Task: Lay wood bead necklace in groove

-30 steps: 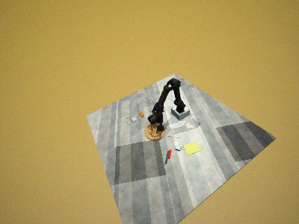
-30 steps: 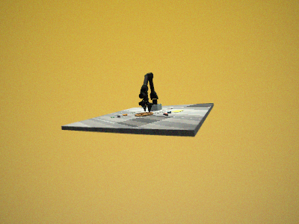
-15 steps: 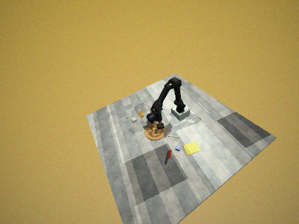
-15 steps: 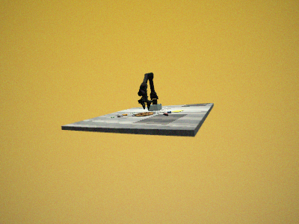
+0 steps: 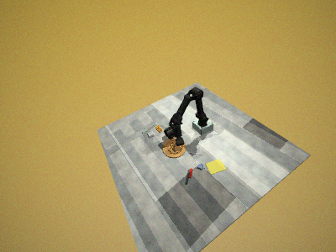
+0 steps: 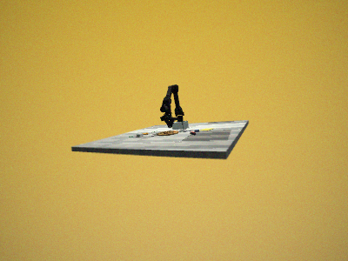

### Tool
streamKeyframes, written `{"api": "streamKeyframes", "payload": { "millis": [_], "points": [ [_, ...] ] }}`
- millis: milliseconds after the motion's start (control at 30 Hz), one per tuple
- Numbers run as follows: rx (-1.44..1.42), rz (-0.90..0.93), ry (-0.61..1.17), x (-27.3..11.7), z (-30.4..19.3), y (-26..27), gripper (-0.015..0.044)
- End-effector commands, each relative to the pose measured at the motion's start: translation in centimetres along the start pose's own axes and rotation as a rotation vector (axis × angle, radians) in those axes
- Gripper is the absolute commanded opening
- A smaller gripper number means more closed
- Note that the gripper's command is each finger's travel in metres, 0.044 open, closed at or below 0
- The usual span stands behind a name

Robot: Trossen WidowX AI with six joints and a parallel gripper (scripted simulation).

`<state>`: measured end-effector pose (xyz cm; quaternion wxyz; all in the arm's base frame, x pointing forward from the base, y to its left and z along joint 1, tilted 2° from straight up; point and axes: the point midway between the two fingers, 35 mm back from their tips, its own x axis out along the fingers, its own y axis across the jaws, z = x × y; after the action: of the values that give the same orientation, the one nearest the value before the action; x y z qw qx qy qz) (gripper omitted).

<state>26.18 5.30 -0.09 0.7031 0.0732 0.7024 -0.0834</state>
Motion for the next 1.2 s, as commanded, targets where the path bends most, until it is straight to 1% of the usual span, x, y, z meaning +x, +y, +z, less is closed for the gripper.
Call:
{"api": "streamKeyframes", "payload": {
  "millis": [0, 467, 700, 833, 867, 1167],
  "points": [
    [-0.001, -0.003, 0.005, 0.6, -0.1, -0.1, 0.012],
    [-0.007, -0.006, 0.01, 2.9, -0.3, -0.2, 0.012],
    [-0.007, -0.006, 0.01, 3.0, -0.3, -0.2, 0.012],
    [-0.003, -0.003, 0.006, 2.8, -0.2, -0.1, 0.0015],
    [-0.003, -0.003, 0.006, 2.8, -0.2, -0.1, 0.0],
    [-0.003, -0.003, 0.006, 2.8, -0.2, -0.1, 0.0]
  ]
}}
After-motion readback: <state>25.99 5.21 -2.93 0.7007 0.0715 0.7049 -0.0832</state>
